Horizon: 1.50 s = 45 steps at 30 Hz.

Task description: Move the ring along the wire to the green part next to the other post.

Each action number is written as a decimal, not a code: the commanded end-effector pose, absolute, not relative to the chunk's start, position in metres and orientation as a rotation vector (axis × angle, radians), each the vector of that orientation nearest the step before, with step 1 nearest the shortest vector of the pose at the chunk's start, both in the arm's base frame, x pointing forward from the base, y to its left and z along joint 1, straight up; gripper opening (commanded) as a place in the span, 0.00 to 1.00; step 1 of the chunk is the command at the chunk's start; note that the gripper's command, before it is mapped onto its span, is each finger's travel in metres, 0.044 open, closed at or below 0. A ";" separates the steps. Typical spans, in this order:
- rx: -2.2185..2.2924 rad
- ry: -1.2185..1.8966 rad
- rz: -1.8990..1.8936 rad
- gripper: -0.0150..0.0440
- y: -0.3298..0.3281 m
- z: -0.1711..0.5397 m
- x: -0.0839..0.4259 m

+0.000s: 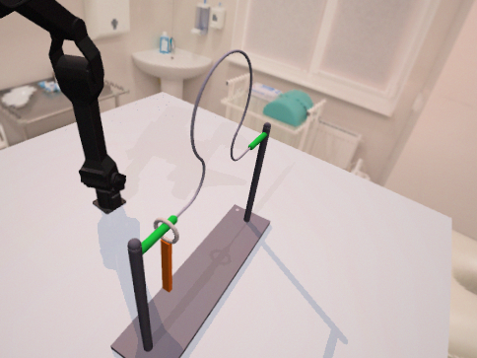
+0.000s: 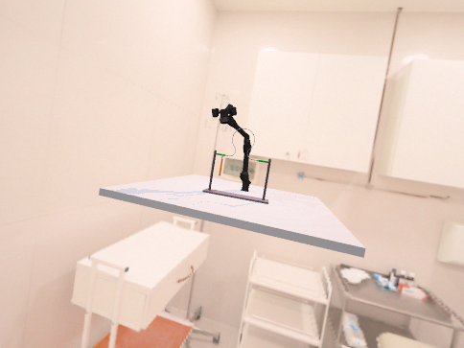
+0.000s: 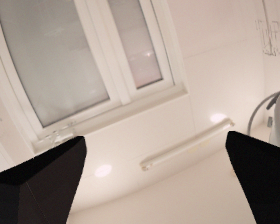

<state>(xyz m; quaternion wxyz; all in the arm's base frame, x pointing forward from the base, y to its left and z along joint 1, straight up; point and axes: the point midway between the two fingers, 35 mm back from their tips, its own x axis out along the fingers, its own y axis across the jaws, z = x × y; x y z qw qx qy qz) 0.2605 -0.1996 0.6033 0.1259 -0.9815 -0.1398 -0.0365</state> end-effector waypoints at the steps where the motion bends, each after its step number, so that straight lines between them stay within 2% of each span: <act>1: -2.852 -0.406 -0.105 0.89 -0.201 0.602 0.261; 9: -2.581 -0.354 -0.047 0.53 -0.241 0.555 0.279; 27: -1.909 -0.233 0.044 0.53 -0.299 0.410 0.304; 45: -1.250 -0.131 0.088 0.53 -0.284 0.255 0.303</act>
